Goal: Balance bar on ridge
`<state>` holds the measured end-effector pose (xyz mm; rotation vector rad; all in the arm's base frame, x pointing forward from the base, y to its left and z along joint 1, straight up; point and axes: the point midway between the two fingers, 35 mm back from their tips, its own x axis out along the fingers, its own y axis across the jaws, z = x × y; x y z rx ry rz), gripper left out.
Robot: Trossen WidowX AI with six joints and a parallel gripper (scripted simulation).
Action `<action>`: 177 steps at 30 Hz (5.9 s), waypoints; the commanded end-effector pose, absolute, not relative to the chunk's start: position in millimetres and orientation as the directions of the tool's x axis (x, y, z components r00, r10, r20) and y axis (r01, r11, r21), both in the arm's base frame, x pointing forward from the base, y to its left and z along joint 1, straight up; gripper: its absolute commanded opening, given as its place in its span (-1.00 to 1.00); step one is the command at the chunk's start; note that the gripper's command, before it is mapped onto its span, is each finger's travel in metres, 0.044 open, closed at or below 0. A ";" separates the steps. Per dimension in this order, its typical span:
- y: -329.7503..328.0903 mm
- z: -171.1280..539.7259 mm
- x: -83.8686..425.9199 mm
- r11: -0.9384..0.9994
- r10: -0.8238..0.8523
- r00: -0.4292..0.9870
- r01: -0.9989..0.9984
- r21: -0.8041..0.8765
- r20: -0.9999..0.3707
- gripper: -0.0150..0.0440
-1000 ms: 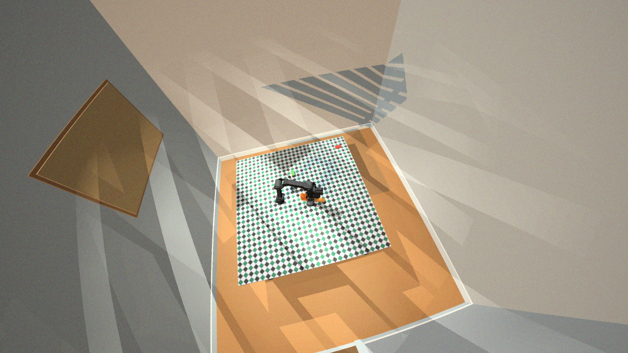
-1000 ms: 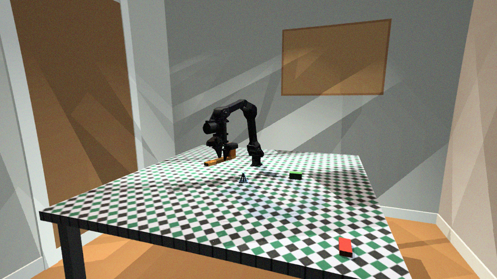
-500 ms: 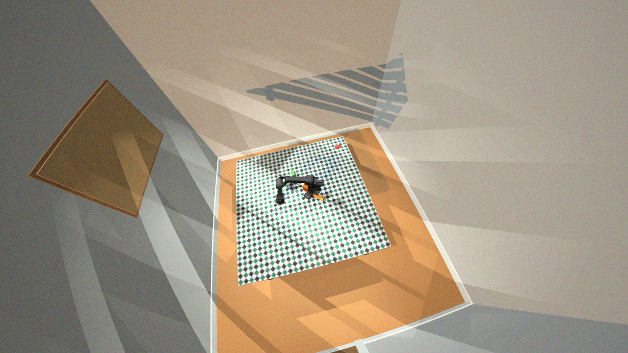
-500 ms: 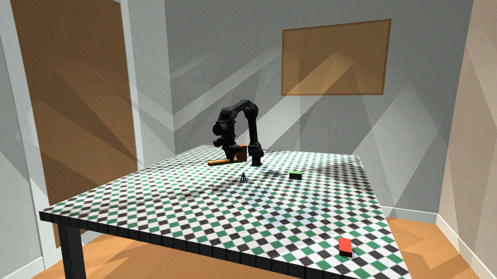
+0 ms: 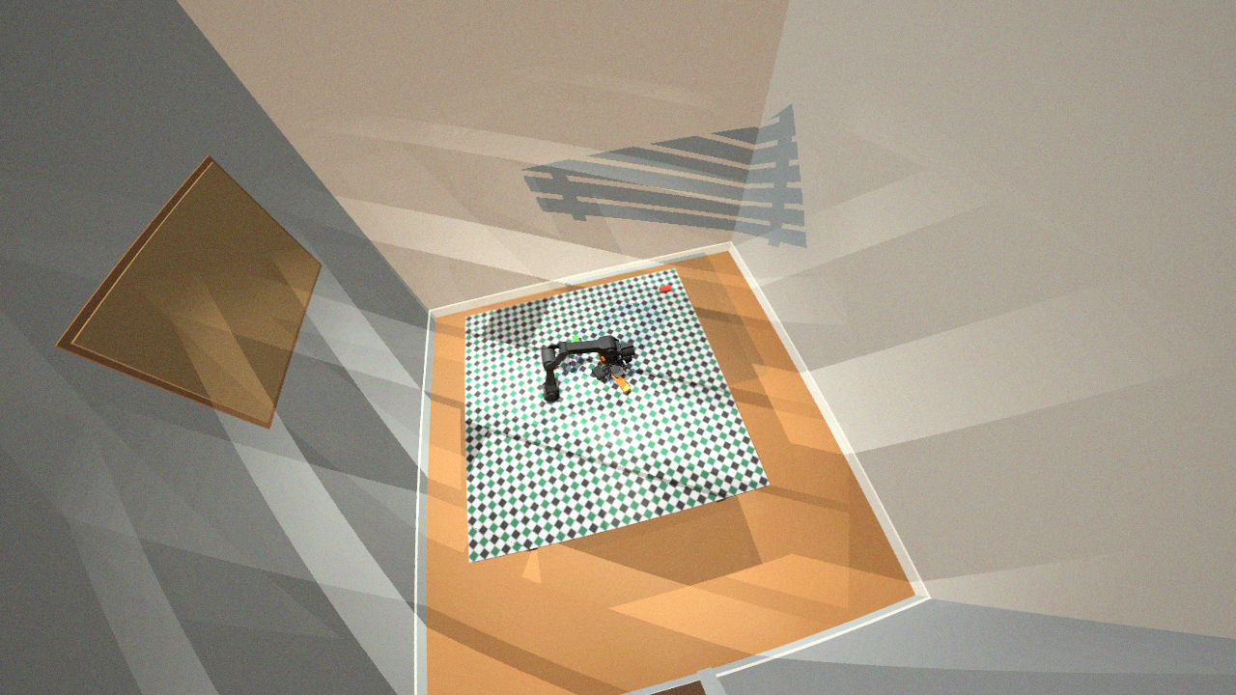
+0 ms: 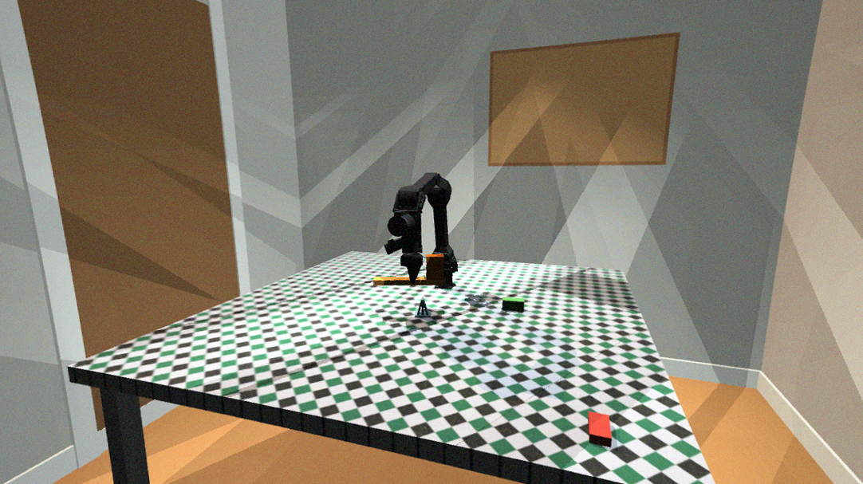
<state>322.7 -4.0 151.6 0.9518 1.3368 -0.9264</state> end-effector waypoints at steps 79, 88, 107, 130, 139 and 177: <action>-4.0 107.4 319.8 0.319 0.000 0.034 0.947 0.032 -0.999 -0.49; -4.0 106.7 319.8 0.319 0.000 0.034 0.947 0.032 -0.999 -0.49; -3.9 105.1 319.8 0.319 0.000 0.034 0.947 0.032 -0.999 -0.49; -3.9 103.0 319.3 0.319 0.000 0.034 0.947 0.032 -0.999 -0.49; -4.0 102.4 319.2 0.319 0.000 0.034 0.947 0.032 -0.999 -0.49; -4.4 99.2 319.0 0.319 0.000 0.034 0.947 0.032 -0.999 -0.49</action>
